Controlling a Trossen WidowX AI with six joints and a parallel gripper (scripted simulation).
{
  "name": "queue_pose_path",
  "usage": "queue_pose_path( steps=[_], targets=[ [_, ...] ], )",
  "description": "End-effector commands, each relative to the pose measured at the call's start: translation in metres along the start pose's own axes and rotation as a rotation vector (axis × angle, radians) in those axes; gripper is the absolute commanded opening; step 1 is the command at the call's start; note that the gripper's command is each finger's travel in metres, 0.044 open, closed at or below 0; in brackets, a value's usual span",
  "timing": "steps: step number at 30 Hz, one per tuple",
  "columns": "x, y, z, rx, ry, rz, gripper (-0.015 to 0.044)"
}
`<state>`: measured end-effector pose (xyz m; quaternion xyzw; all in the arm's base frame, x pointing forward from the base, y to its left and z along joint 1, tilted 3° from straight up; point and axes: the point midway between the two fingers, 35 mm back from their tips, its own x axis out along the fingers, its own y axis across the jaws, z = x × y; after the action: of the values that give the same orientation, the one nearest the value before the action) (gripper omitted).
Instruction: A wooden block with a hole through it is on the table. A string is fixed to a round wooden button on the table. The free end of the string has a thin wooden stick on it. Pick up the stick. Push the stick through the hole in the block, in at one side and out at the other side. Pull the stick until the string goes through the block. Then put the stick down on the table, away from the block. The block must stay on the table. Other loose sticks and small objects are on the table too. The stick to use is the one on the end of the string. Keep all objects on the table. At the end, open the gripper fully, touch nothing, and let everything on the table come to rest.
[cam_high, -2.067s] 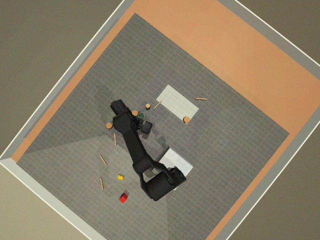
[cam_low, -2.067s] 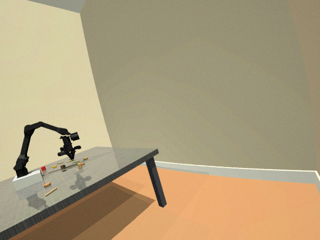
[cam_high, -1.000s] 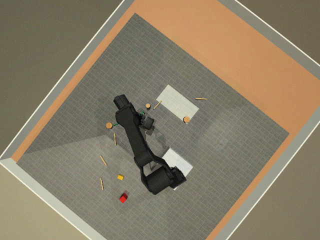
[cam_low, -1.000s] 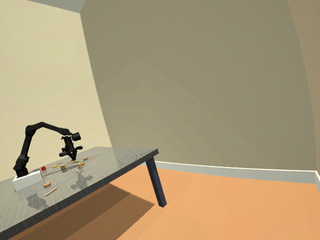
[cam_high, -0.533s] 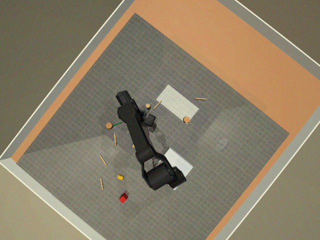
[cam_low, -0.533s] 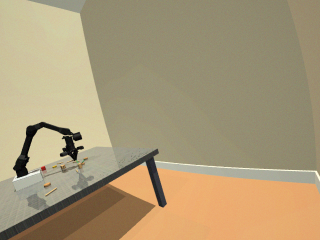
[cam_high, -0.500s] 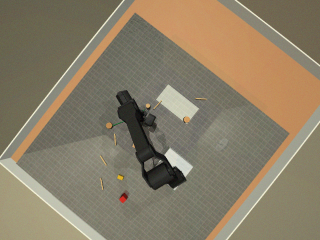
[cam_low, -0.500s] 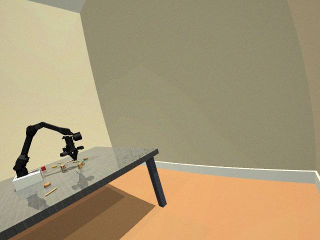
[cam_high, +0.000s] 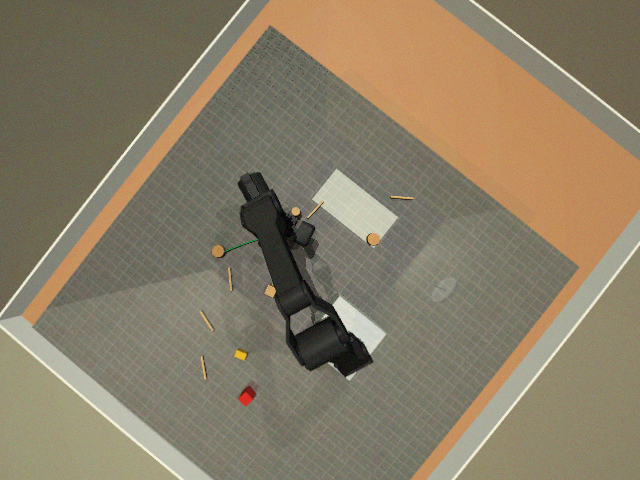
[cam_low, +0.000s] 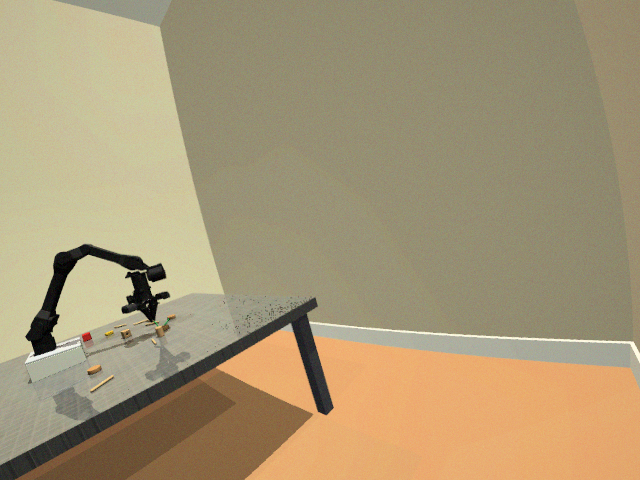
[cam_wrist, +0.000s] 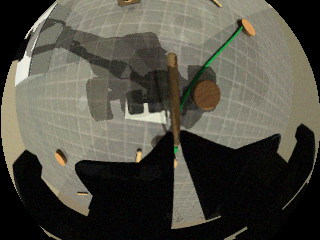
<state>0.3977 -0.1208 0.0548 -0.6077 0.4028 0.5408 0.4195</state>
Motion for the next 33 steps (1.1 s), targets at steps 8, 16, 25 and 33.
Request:
queue_pose_path(
  steps=[8,16,25,33],
  targets=[
    [0.001,0.002,-0.005,-0.003,0.004,-0.002,0.0000],
    [0.008,0.008,-0.002,-0.004,0.003,-0.001,0.0000],
    [0.016,0.015,0.002,-0.004,0.002,-0.001,0.0000],
    [0.023,0.022,0.006,-0.004,0.000,0.000,0.0000]
  ],
)
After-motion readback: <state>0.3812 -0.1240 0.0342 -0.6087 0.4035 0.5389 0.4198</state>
